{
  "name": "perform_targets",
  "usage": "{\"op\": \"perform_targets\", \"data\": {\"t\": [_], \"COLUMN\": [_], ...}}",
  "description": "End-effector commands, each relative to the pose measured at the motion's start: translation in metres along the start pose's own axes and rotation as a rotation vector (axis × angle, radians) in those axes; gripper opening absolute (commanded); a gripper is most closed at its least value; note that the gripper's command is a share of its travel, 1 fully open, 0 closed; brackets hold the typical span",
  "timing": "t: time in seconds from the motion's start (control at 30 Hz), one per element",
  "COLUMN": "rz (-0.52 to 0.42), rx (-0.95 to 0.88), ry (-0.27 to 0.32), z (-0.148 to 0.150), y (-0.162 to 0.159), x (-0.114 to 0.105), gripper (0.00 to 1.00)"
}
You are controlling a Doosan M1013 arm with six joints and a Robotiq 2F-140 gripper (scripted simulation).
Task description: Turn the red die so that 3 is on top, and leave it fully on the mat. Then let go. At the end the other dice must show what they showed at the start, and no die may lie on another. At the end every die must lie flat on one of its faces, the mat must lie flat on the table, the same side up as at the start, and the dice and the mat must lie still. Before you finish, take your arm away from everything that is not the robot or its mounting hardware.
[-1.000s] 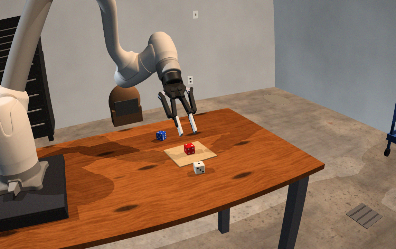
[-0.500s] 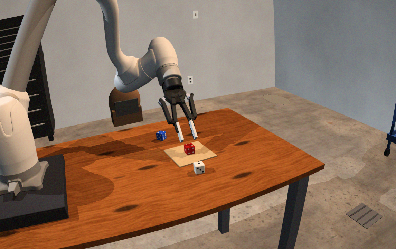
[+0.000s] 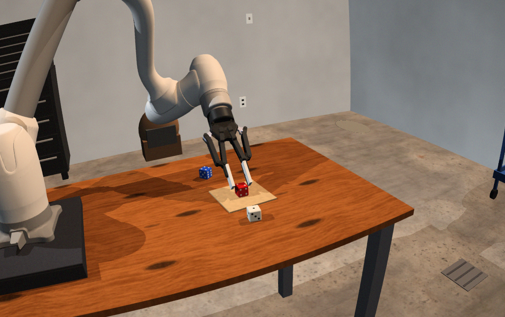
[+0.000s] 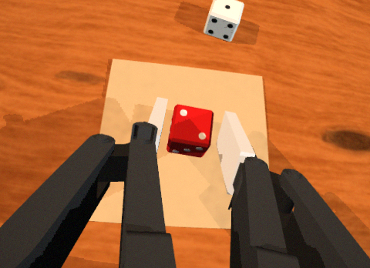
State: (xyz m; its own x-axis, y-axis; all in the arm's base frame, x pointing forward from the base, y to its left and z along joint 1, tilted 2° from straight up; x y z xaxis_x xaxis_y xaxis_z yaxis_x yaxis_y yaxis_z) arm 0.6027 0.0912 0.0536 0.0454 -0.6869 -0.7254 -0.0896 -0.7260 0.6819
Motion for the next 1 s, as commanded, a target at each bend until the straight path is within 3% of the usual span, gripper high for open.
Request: {"op": "perform_targets", "data": {"t": [0.0,0.97], "rz": [0.000,0.000], "rx": [0.000,0.000], "ry": [0.000,0.000], "z": [0.0005,0.0013], "y": [-0.0040,-0.0110], "x": [0.0040,0.0110], "gripper": [0.28,0.28]}}
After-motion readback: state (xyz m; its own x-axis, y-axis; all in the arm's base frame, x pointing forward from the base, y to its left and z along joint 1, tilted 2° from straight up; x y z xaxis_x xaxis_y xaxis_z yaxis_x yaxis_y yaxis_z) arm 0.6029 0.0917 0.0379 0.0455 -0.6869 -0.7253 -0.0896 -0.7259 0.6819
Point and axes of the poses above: the point where the finger pads meet when closed, its own x axis out along the fingers, its own z axis across the jaws, y = z × x, the point moved 4 cm from there along -x, back along the fingers, and after that the axes turned 7 degrees about x, right-handed, at the moved point
